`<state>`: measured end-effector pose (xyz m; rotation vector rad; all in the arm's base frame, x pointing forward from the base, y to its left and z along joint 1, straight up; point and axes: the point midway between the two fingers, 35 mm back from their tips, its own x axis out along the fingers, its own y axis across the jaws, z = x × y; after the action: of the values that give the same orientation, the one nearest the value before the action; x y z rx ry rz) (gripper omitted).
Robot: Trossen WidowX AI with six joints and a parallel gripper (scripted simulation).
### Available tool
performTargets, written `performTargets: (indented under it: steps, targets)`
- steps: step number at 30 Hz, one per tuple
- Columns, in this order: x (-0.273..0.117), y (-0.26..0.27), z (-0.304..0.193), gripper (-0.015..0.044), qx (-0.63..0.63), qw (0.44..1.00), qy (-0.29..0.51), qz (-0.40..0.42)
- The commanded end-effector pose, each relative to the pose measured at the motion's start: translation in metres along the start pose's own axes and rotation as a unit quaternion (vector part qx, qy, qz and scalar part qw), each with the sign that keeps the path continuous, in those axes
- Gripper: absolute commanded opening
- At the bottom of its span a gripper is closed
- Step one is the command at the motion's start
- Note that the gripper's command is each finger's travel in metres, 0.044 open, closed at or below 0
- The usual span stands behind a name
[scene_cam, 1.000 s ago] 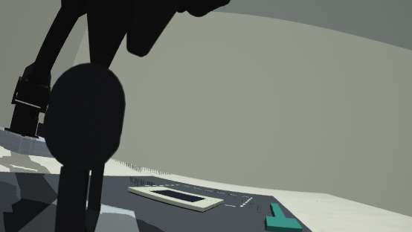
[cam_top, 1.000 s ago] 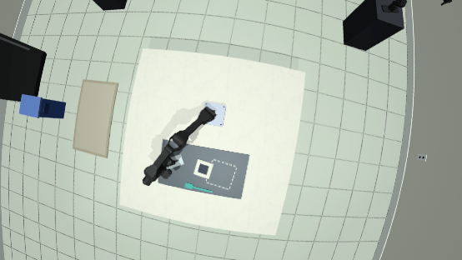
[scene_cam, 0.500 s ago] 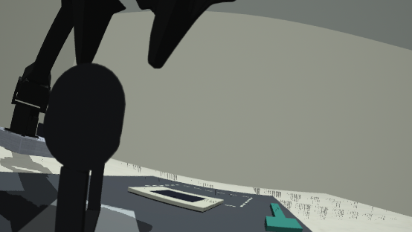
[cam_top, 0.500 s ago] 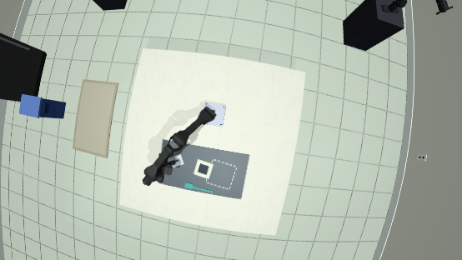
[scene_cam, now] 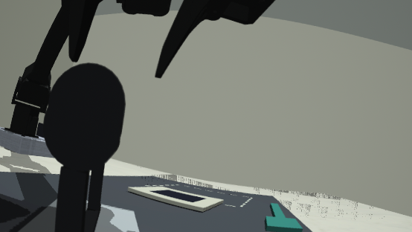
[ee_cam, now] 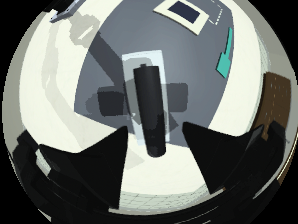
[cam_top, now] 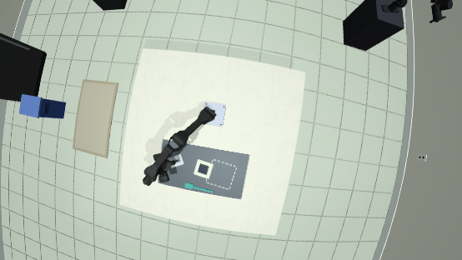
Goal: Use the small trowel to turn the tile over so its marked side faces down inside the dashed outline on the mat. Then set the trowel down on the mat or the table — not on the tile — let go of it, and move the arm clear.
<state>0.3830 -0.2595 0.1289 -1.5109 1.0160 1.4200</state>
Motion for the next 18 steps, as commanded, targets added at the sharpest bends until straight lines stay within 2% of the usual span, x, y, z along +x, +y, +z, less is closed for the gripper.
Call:
performTargets:
  steps: [1, 18]
  targets:
    - [0.000, 0.001, 0.001, 0.0270, -0.047, 0.999, -0.001, 0.002]
    - [0.017, 0.000, -0.001, 0.0270, -0.047, 0.999, -0.001, 0.002]
